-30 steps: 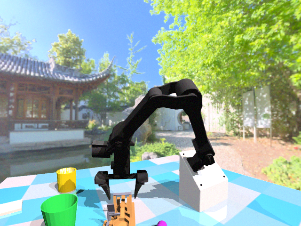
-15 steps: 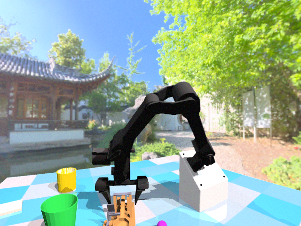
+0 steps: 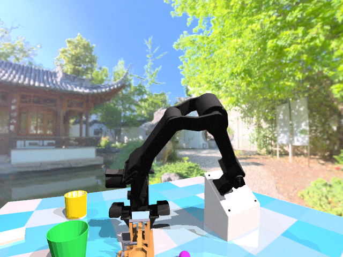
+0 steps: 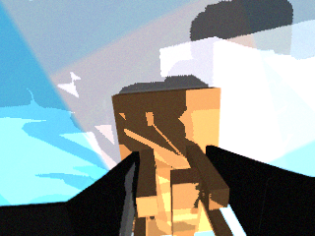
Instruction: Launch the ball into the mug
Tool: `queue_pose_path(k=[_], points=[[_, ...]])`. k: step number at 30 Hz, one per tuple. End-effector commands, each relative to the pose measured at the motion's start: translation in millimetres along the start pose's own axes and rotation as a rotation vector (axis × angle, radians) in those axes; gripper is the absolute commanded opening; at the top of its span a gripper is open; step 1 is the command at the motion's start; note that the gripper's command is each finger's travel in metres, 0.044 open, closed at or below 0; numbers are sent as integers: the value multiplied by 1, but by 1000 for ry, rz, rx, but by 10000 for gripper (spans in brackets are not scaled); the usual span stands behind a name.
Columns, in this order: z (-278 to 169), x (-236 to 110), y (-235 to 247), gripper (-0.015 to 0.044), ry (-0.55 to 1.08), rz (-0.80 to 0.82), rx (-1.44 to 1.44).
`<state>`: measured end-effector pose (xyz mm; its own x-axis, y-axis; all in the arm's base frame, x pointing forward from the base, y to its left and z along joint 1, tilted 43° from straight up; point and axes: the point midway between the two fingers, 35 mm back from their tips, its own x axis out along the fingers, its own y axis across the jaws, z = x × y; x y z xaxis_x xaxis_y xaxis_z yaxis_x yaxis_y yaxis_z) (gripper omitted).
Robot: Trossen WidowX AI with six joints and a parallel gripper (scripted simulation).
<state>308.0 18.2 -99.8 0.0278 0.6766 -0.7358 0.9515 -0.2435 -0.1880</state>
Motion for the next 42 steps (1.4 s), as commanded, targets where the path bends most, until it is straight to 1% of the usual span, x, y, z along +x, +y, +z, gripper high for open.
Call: queue_pose_path(k=[1, 4, 5, 6, 8, 9, 14, 33, 42], points=[[0, 0, 1, 131, 0, 3, -4], [0, 0, 1, 111, 0, 3, -4], [0, -3, 1, 85, 0, 3, -4], [0, -11, 2, 59, -1, 3, -3], [1, -39, 1, 6, -3, 2, -1], [1, -48, 1, 0, -3, 1, 0], [6, -51, 1, 0, -4, 2, -21], [142, -50, -9, 0, -12, 0, -628], [144, -50, -5, 0, -10, 0, -652]])
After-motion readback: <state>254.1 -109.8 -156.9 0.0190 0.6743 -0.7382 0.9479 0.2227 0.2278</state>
